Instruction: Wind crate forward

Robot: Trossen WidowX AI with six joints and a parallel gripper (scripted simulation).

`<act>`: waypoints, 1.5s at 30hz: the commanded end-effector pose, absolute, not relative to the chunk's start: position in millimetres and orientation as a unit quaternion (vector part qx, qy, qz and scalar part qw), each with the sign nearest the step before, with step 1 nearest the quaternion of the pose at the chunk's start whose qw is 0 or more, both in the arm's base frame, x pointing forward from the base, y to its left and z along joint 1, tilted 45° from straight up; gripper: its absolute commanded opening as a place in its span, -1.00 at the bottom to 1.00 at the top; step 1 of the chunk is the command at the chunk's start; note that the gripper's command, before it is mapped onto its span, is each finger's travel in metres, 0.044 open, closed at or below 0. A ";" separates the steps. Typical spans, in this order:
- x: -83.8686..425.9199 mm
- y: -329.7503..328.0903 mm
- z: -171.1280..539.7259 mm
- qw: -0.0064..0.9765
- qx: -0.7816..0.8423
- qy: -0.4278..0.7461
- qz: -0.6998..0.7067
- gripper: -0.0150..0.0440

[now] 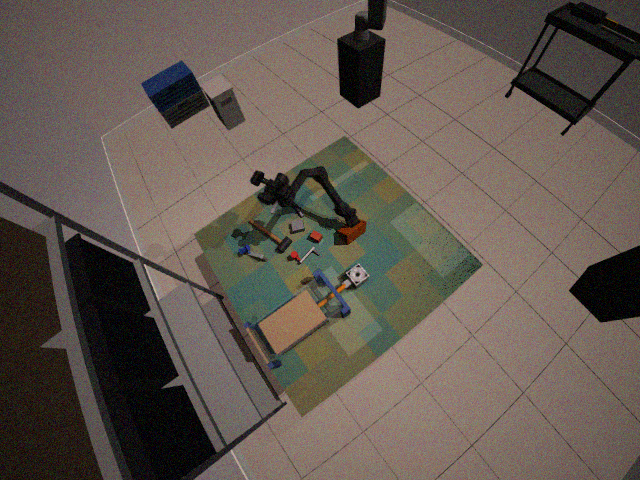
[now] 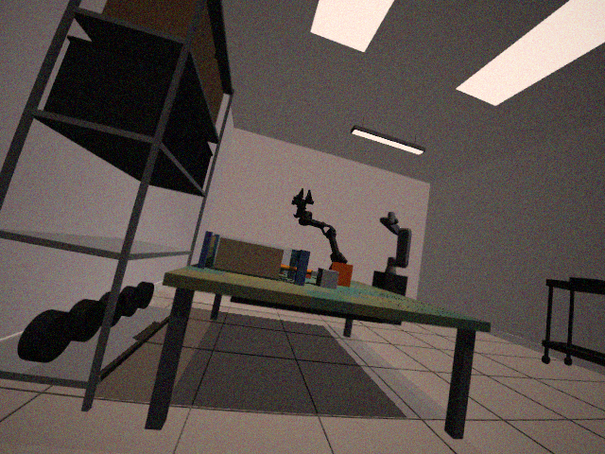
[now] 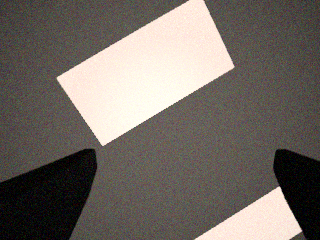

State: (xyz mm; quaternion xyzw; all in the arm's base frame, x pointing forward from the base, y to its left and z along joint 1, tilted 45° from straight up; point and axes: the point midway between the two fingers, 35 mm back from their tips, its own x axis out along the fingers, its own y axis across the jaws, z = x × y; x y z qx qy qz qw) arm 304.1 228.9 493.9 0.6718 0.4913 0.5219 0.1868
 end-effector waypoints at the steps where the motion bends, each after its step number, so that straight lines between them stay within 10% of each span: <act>1: 306.2 229.0 493.5 0.188 0.675 0.488 0.521 0.95; 23: 511.1 187.8 251.1 0.621 0.739 0.248 0.076 1.00; 35: 462.6 101.7 83.7 0.837 0.324 0.395 -0.195 1.00; 45: 356.9 11.3 34.1 0.717 -0.214 0.623 -0.226 1.00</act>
